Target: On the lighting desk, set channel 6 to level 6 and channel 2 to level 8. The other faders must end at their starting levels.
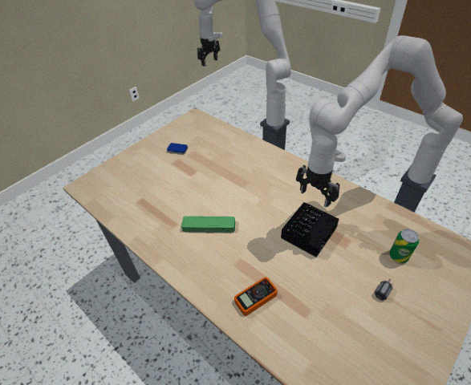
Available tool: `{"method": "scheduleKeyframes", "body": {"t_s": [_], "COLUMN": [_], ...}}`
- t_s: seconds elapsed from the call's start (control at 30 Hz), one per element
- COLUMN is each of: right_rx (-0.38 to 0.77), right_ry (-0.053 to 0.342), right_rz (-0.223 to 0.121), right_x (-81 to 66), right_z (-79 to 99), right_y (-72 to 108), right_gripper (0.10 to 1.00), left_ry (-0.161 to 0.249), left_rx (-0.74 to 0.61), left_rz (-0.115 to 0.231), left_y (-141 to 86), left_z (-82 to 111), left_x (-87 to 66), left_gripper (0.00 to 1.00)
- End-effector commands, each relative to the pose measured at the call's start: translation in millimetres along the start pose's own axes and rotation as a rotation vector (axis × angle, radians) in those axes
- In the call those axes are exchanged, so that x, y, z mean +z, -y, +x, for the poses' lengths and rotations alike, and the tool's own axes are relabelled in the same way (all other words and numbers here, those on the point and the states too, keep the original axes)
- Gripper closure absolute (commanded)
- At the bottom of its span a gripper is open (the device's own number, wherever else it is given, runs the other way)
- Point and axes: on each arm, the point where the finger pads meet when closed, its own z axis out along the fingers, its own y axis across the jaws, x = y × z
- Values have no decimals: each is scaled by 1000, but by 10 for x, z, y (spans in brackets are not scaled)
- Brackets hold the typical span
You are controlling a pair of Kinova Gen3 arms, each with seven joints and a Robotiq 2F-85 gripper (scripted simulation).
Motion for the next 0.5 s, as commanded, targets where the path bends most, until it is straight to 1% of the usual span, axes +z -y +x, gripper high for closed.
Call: {"method": "scheduleKeyframes", "body": {"t_s": [0.0, 0.17, 0.47], "right_rx": [0, 0, 0], "right_ry": [2, 2, 2], "right_rz": [0, 0, 0], "right_x": [-7, -7, -7], "right_z": [-4, -4, -4], "right_y": [-1, -1, -1], "right_gripper": [99, 99, 99], "left_ry": [3, 3, 3], "left_rx": [-25, -48, -49], "left_rz": [0, 0, 0], "left_y": [-14, -25, -26], "left_z": [-2, 0, 0], "left_x": [-27, -39, -39], "left_gripper": [1, 1, 1]}}
